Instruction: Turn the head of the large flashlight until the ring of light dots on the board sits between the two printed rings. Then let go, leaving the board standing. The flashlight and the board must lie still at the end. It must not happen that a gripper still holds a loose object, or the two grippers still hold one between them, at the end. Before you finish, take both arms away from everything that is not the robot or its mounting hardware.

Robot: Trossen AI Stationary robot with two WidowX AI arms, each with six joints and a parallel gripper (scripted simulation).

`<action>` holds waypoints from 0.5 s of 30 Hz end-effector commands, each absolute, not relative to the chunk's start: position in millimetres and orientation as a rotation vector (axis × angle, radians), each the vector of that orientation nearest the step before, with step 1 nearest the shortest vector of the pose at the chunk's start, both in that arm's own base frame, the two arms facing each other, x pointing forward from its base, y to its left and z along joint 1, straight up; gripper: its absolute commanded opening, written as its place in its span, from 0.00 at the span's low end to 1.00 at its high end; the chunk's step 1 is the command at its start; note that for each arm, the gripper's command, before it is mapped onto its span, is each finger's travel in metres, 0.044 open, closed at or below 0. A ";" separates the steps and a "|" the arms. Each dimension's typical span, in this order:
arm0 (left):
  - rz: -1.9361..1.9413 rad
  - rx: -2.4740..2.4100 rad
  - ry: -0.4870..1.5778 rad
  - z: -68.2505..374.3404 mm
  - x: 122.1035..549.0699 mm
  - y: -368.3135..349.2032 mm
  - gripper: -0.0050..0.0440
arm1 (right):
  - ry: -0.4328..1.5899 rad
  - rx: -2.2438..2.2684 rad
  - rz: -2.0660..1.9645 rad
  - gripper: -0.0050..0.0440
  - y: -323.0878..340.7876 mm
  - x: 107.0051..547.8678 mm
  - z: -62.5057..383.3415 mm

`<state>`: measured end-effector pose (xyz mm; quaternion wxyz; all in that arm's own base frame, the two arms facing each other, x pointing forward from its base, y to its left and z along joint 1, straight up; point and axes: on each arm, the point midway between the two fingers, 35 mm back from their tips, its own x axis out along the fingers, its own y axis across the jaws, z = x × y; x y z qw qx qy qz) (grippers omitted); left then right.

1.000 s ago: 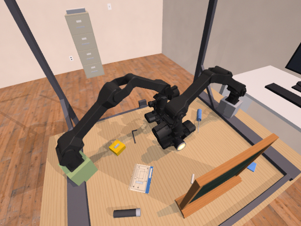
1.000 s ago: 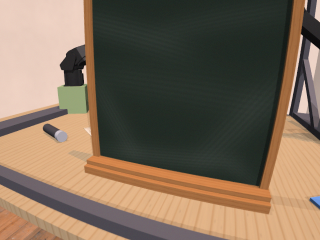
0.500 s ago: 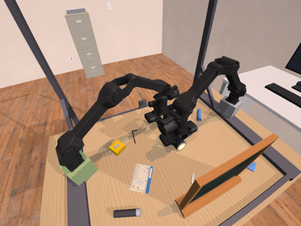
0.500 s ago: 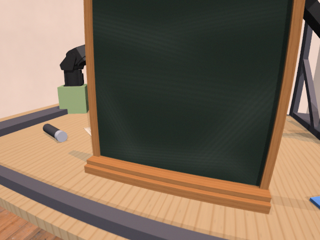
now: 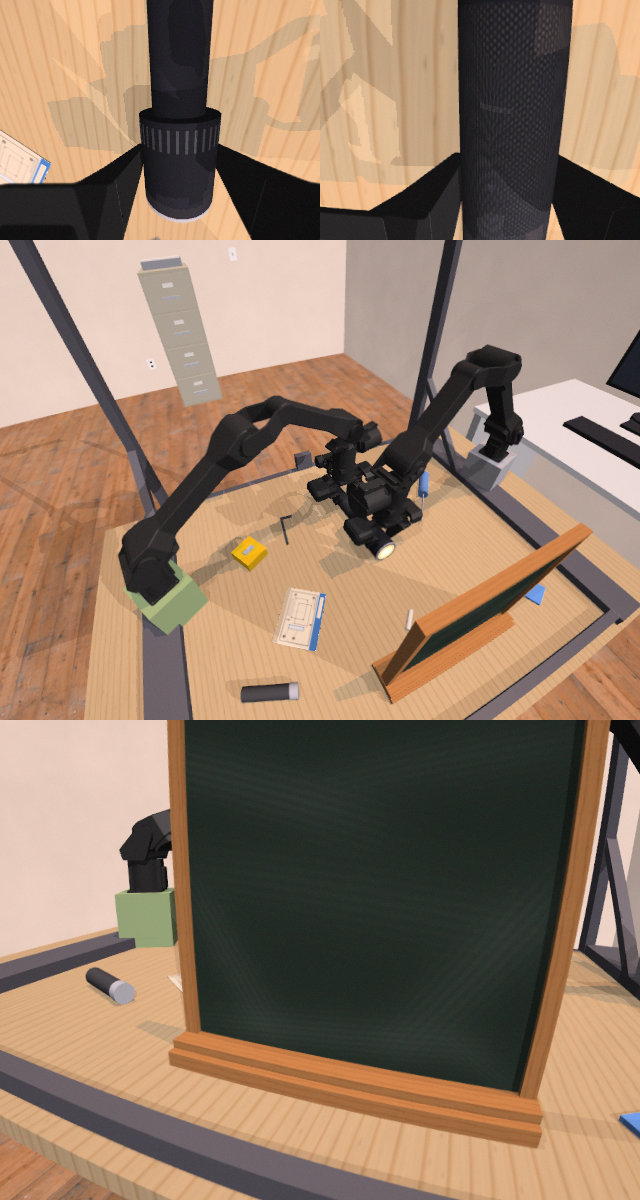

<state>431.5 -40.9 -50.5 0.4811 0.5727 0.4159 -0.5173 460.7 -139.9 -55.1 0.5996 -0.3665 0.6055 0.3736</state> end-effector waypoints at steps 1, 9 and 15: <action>-1.197 1.418 0.950 -41.0 436.2 -41.1 0.56 | 1.376 -0.869 0.839 0.37 -141.7 467.8 -38.7; -1.144 1.437 0.894 -41.7 434.3 -40.7 0.56 | 1.376 -0.869 0.839 0.37 -141.7 467.8 -38.7; -1.091 1.454 0.838 -42.6 432.8 -40.3 0.56 | 1.376 -0.869 0.839 0.37 -141.7 467.8 -38.7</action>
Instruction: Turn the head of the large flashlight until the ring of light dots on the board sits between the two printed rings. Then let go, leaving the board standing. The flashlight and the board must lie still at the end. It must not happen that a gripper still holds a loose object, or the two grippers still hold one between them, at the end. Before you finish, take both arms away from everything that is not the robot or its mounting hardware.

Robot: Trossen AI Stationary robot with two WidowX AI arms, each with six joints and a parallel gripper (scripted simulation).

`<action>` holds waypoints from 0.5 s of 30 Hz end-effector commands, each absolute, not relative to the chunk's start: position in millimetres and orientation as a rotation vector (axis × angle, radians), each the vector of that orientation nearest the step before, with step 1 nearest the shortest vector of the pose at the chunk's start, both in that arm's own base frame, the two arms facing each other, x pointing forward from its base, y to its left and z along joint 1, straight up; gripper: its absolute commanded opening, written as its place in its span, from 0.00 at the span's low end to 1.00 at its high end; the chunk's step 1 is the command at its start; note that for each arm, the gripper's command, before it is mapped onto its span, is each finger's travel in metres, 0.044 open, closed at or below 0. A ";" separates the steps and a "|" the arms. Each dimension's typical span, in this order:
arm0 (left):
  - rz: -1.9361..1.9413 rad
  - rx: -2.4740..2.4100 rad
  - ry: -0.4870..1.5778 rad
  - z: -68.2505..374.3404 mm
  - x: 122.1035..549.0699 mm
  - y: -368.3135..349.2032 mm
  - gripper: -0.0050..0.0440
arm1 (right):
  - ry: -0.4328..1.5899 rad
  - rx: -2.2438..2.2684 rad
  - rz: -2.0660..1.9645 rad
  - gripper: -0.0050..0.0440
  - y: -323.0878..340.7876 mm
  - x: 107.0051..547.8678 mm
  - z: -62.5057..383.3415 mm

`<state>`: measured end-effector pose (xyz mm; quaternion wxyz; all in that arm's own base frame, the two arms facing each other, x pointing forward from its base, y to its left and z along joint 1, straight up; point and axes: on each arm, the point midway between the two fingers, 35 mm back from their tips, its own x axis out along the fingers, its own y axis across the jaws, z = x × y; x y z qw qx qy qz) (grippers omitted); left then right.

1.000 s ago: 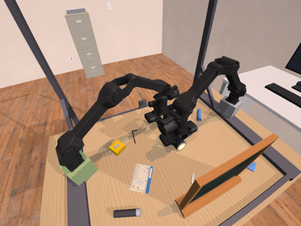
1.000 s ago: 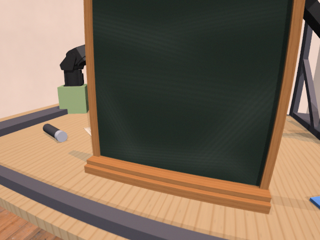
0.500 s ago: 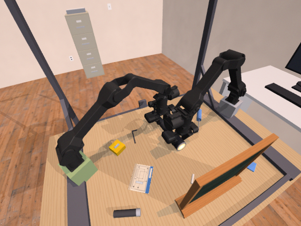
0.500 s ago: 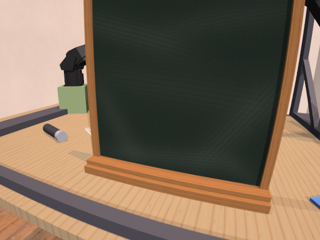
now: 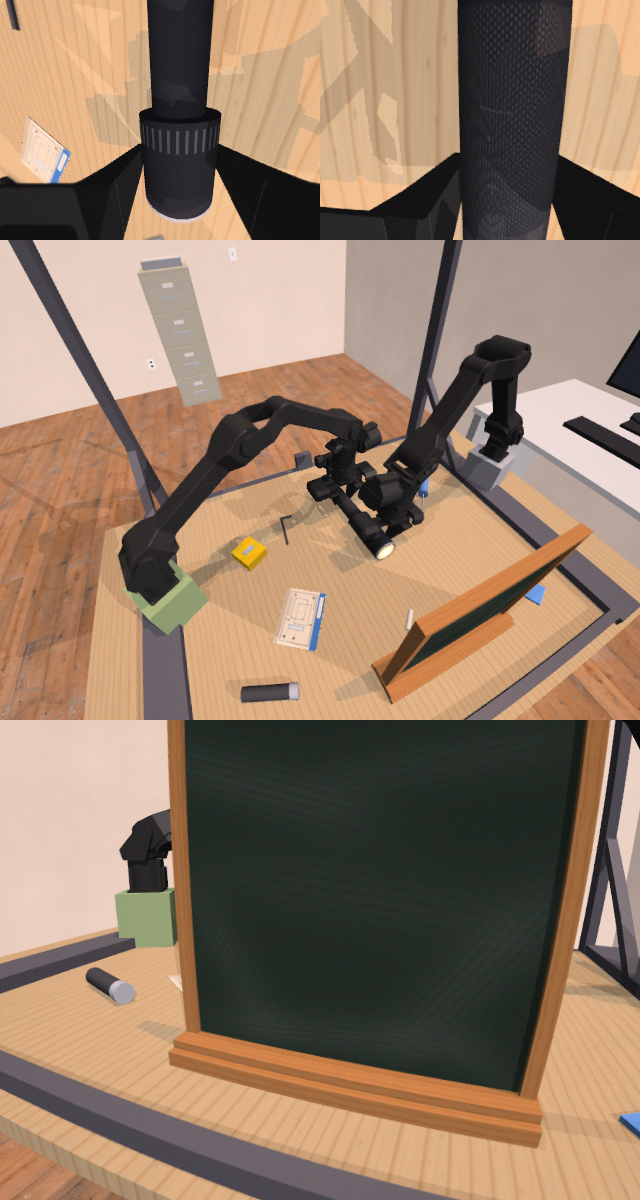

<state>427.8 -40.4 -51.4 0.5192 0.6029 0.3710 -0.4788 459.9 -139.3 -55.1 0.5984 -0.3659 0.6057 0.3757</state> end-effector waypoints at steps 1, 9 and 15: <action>-1.082 1.457 0.829 -42.8 432.5 -40.3 0.56 | 1.376 -0.869 0.839 0.37 -141.7 467.8 -38.7; -1.033 1.470 0.779 -43.7 430.9 -39.8 0.56 | 1.376 -0.869 0.839 0.37 -141.7 467.8 -38.7; -1.050 1.465 0.798 -42.5 433.1 -40.0 1.00 | 1.376 -0.869 0.839 0.37 -141.7 467.8 -38.7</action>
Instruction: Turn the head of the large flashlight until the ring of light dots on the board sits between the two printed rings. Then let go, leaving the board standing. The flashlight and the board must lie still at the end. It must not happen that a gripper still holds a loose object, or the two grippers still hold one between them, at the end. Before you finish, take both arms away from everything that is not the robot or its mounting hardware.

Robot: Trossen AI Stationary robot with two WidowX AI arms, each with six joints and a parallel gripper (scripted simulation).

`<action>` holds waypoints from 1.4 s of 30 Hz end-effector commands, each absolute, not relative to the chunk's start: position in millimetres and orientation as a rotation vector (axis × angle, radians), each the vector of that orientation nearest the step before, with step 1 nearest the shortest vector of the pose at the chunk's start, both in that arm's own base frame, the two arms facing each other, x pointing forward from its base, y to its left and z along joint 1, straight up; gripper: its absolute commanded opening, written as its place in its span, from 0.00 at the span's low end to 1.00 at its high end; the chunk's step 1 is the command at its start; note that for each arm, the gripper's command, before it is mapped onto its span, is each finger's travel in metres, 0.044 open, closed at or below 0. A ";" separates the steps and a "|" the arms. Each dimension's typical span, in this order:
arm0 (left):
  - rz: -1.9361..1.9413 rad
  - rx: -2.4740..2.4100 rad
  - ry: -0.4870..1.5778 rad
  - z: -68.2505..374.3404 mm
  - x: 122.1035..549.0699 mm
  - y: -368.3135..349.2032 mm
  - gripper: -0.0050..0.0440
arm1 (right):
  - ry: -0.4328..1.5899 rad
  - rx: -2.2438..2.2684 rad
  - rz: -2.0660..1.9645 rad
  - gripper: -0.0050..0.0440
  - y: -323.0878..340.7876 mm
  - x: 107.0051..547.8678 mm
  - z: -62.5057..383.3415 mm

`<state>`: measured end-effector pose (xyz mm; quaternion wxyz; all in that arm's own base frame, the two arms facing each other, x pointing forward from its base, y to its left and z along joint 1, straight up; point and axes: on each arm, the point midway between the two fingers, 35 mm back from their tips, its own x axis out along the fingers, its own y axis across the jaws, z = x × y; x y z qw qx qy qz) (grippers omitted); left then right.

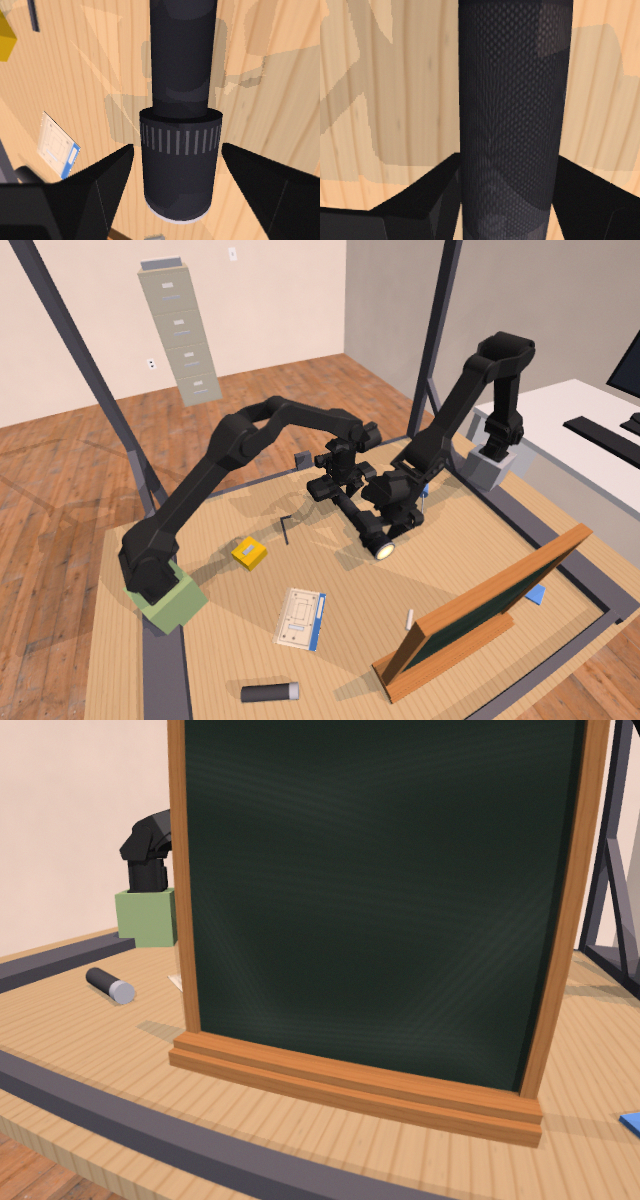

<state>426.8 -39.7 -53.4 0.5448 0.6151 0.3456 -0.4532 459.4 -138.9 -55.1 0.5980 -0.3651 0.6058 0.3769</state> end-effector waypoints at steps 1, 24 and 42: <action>-1.050 1.465 0.798 -42.5 433.1 -40.0 1.00 | 1.376 -0.869 0.839 0.37 -141.7 467.8 -38.7; -1.048 1.466 0.796 -16.5 423.2 -38.1 1.00 | 1.376 -0.869 0.839 0.37 -141.7 467.8 -38.7; -1.051 1.468 0.796 4.2 413.9 -36.4 1.00 | 1.376 -0.869 0.839 0.37 -141.7 467.8 -38.7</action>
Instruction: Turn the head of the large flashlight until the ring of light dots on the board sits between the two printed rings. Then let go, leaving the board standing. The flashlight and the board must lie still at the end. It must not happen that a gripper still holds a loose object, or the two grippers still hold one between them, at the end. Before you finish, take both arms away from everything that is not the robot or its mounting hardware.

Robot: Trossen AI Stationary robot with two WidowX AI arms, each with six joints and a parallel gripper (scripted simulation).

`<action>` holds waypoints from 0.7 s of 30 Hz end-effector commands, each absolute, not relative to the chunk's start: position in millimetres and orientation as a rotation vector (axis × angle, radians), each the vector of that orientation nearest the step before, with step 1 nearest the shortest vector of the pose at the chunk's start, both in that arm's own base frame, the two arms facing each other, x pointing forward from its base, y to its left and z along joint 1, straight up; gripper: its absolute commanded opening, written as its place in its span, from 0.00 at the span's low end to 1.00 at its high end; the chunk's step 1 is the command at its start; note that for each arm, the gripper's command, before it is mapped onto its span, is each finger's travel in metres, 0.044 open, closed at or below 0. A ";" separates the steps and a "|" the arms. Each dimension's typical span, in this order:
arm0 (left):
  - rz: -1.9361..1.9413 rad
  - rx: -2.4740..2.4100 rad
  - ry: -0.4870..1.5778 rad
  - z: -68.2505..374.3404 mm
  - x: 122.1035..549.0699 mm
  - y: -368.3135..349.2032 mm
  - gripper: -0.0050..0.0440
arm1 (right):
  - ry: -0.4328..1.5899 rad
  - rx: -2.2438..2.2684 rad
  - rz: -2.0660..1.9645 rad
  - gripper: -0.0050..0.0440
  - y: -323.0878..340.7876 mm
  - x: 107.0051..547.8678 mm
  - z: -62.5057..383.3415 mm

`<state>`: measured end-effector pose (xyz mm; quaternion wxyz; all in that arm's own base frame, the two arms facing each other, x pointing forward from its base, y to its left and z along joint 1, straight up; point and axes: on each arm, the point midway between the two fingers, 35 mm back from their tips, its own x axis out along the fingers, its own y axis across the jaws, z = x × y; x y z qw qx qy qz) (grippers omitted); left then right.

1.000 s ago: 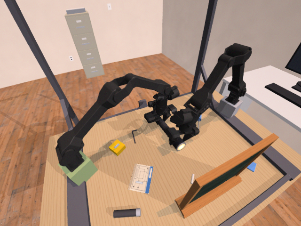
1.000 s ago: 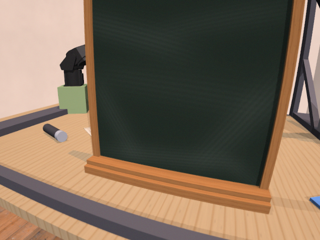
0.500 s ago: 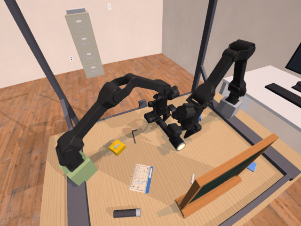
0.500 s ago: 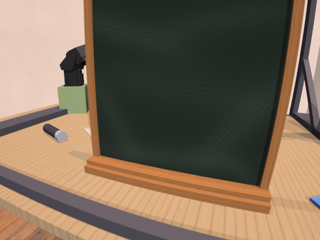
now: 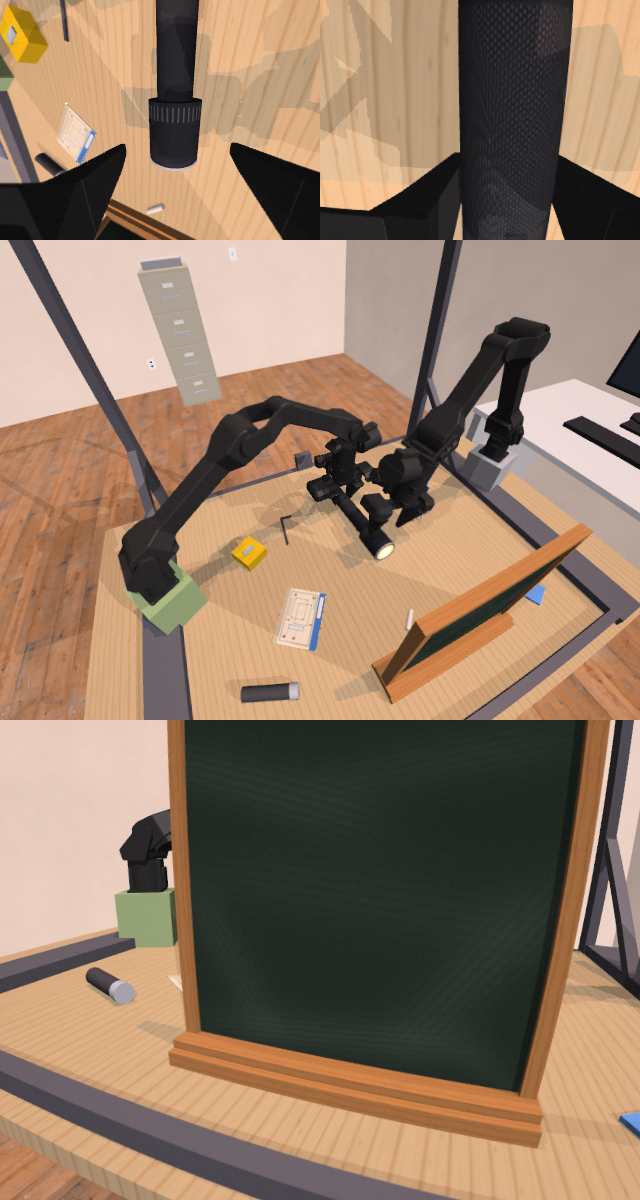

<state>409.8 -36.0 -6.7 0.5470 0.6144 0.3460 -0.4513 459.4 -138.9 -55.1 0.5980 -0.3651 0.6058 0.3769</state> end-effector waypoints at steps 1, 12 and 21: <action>-1.052 1.468 0.796 4.2 414.0 -36.4 1.00 | 1.376 -0.869 0.839 0.37 -141.7 467.8 -38.7; -1.054 1.470 0.796 4.3 414.2 -36.4 1.00 | 1.376 -0.869 0.839 0.37 -141.7 467.8 -38.7; -1.068 1.465 0.815 7.2 426.1 -37.5 1.00 | 1.376 -0.869 0.839 0.37 -141.7 467.8 -38.7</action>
